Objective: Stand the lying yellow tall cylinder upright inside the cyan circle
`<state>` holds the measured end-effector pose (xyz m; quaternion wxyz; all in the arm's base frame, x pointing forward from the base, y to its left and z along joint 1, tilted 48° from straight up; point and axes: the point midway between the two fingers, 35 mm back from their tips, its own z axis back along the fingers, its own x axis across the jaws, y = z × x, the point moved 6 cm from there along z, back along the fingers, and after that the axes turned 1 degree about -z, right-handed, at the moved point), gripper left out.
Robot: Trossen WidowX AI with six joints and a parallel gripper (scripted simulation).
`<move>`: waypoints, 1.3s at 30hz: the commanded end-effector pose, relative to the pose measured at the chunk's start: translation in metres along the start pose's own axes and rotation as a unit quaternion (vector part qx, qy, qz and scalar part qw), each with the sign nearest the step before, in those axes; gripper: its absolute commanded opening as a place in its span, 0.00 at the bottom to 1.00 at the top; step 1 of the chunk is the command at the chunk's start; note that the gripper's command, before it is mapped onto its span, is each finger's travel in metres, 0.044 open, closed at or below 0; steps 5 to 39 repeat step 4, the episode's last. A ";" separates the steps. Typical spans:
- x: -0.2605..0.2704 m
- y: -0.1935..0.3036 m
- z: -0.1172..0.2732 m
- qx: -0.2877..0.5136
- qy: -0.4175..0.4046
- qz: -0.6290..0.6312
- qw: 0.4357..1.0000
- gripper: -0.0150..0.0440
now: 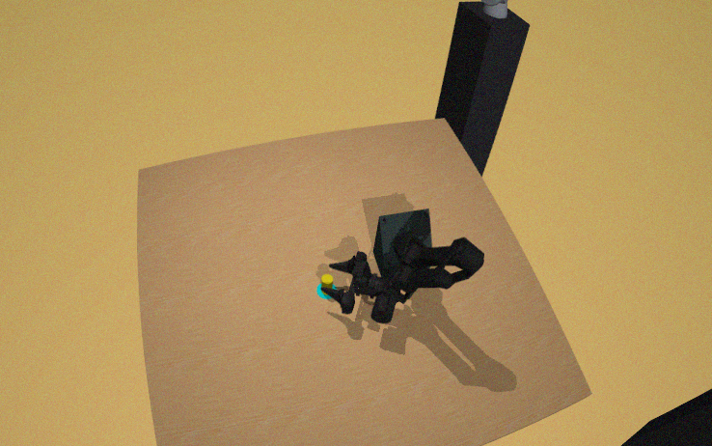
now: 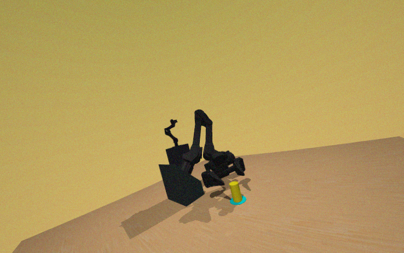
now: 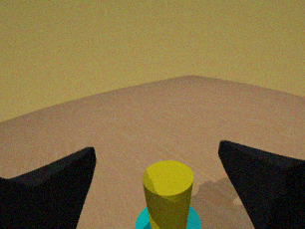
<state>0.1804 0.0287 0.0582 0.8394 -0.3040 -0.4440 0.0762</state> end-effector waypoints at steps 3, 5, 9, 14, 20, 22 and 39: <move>0.003 -0.012 0.001 0.001 0.001 0.004 1.000 0.93; 0.003 -0.014 0.001 0.001 0.001 0.005 1.000 0.93; 0.003 -0.014 0.001 0.001 0.001 0.005 1.000 0.93; 0.003 -0.014 0.001 0.001 0.001 0.005 1.000 0.93; 0.003 -0.014 0.001 0.001 0.001 0.005 1.000 0.93; 0.003 -0.014 0.001 0.001 0.001 0.005 1.000 0.93; 0.003 -0.014 0.001 0.001 0.001 0.005 1.000 0.93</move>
